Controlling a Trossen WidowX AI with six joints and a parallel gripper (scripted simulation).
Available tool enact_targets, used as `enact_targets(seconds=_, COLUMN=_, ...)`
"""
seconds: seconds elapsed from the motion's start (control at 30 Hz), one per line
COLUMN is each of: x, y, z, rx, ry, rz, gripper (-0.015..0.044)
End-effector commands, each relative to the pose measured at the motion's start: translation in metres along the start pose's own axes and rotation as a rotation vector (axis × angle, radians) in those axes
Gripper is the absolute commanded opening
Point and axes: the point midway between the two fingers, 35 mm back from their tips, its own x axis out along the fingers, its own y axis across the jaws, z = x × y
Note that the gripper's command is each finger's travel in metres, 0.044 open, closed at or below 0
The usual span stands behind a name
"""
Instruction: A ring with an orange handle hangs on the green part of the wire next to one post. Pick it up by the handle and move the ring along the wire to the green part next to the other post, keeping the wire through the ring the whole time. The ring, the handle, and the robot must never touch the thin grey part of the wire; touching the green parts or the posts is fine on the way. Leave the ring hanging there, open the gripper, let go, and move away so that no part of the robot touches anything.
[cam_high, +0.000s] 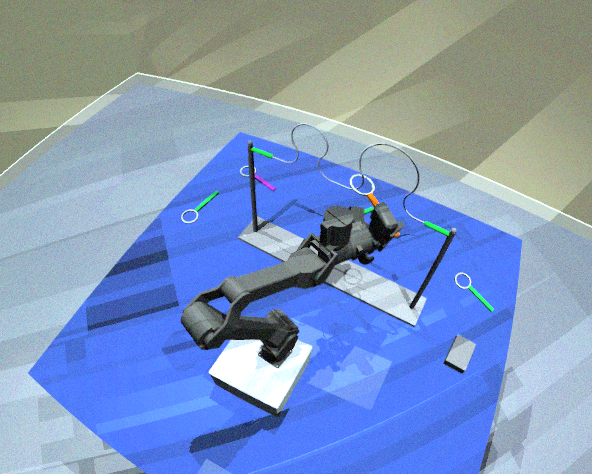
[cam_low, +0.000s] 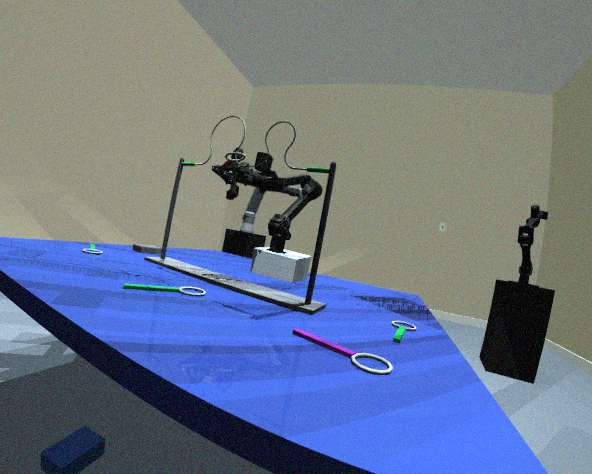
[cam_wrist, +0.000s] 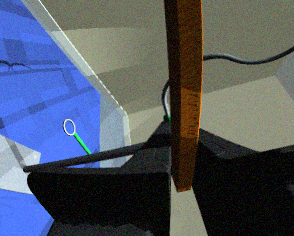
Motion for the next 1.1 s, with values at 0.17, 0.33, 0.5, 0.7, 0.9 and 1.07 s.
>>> enact_targets(seconds=0.17, x=-0.007, y=0.029, z=0.003, rx=0.178, ry=0.021, rz=0.107, gripper=-0.0150)
enact_targets(seconds=0.33, x=-0.011, y=0.047, z=0.007, rx=0.282, ry=0.034, rz=0.176, gripper=-0.0150)
enact_targets(seconds=0.5, x=-0.017, y=0.064, z=0.013, rx=0.387, ry=0.046, rz=0.245, gripper=-0.0150)
enact_targets(seconds=0.7, x=-0.026, y=0.082, z=0.023, rx=0.512, ry=0.061, rz=0.327, gripper=-0.0150)
enact_targets(seconds=0.9, x=-0.035, y=0.099, z=0.034, rx=0.635, ry=0.075, rz=0.407, gripper=-0.0150)
enact_targets(seconds=1.07, x=-0.044, y=0.110, z=0.046, rx=0.734, ry=0.087, rz=0.472, gripper=-0.0150)
